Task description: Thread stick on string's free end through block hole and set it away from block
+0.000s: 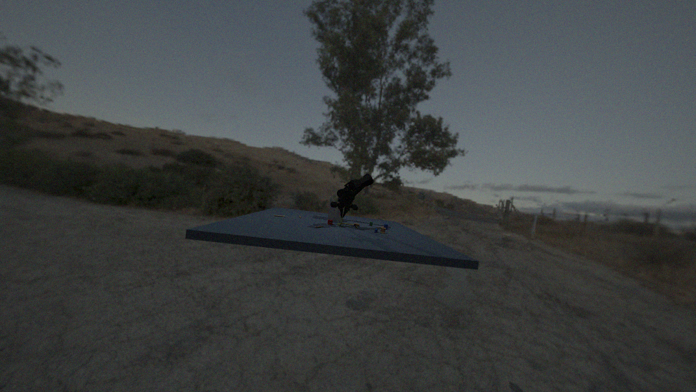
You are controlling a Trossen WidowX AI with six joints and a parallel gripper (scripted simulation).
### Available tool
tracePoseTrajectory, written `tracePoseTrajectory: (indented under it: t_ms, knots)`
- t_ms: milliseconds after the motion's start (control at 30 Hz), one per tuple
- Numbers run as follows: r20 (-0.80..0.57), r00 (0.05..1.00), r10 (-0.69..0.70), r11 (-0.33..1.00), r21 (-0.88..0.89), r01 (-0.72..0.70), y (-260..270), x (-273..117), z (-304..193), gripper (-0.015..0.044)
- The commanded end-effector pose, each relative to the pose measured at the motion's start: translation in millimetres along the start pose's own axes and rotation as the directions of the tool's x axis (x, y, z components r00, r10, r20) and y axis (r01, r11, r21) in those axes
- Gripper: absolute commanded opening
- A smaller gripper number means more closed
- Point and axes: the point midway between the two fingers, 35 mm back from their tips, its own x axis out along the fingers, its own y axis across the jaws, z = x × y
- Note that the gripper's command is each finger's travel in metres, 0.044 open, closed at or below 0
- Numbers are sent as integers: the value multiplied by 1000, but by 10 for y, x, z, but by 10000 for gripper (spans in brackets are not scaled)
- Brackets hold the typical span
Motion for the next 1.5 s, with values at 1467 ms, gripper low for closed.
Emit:
tracePoseTrajectory:
  t_ms: [1467]
  knots:
    - [-87,996,-4,1000,10,5,150,-88,-574,0]
